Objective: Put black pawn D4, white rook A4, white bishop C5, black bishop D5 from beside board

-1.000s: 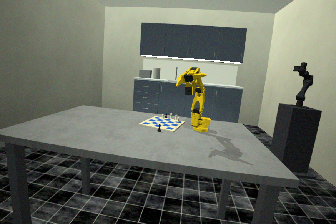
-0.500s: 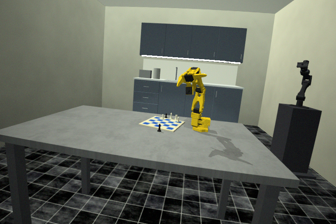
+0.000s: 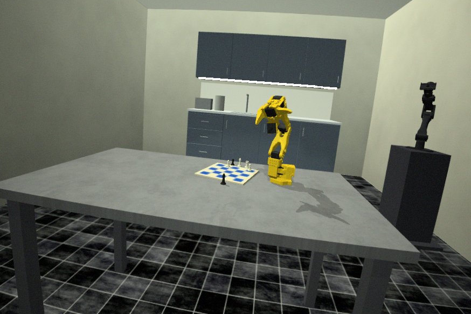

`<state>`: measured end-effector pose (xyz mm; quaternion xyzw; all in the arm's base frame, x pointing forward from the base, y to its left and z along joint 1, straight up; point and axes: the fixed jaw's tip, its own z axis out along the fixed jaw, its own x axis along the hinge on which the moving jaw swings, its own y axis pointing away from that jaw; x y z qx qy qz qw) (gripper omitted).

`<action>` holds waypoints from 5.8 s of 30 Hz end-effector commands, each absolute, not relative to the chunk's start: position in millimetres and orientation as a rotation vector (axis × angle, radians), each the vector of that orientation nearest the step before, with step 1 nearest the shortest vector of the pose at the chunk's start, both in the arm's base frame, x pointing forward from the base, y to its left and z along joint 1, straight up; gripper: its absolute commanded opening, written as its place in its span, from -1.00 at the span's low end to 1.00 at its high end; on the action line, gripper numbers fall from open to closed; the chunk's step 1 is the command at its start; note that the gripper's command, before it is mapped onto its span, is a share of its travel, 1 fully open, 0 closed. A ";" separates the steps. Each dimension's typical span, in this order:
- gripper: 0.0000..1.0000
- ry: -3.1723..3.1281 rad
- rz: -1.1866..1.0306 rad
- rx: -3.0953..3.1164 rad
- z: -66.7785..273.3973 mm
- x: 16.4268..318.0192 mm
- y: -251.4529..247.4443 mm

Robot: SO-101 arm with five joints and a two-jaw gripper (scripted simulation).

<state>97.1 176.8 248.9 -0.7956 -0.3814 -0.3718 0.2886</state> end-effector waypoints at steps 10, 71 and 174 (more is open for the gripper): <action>0.43 -1.043 -0.940 -2.178 223.7 76.5 135.5; 0.21 0.468 -0.701 -2.286 215.6 114.6 92.4; -0.20 2.229 -0.124 0.185 220.8 149.8 -22.0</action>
